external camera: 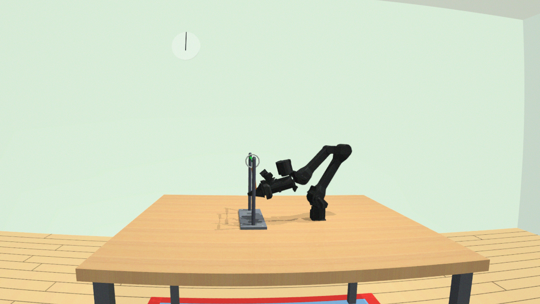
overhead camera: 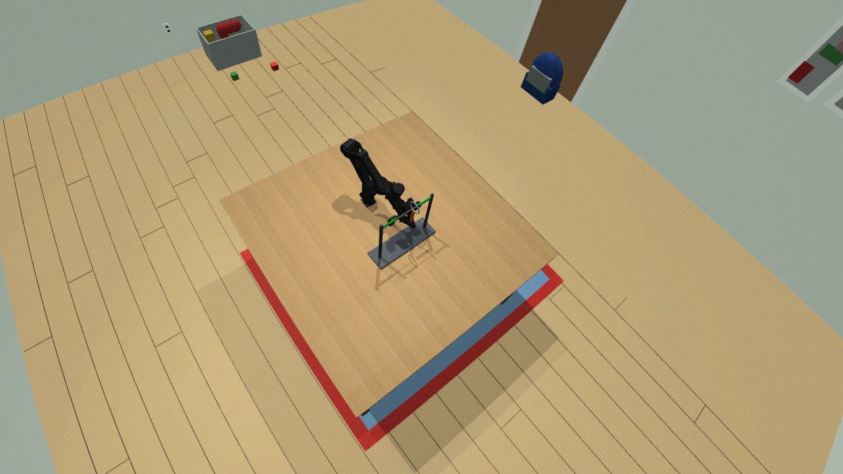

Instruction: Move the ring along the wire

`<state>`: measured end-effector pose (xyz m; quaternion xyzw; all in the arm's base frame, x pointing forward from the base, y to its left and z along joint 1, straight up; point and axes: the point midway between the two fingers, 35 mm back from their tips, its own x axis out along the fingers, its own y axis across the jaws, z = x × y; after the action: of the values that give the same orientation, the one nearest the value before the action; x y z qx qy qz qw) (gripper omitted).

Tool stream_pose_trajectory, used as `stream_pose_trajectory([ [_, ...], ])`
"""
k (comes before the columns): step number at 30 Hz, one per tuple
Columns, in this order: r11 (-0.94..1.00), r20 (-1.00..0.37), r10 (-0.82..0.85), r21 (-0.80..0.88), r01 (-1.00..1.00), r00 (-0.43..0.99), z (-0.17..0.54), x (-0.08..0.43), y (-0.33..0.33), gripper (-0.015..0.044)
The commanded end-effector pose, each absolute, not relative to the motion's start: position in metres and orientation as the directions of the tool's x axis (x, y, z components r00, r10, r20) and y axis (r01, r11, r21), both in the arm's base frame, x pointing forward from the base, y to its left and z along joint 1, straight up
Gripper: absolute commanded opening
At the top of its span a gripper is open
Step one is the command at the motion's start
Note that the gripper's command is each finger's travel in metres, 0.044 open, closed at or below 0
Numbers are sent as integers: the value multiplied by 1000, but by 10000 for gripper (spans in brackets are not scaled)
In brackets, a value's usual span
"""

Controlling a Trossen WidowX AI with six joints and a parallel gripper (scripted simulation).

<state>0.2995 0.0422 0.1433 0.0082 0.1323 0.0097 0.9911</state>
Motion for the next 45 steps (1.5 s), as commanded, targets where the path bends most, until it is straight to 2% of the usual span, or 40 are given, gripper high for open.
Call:
stream_pose_trajectory([
  [1, 1000, -257, 21, 8, -20, 966, 145, 300, 46, -150],
  [45, 1000, -257, 22, 0, -23, 966, 128, 300, 77, -150],
])
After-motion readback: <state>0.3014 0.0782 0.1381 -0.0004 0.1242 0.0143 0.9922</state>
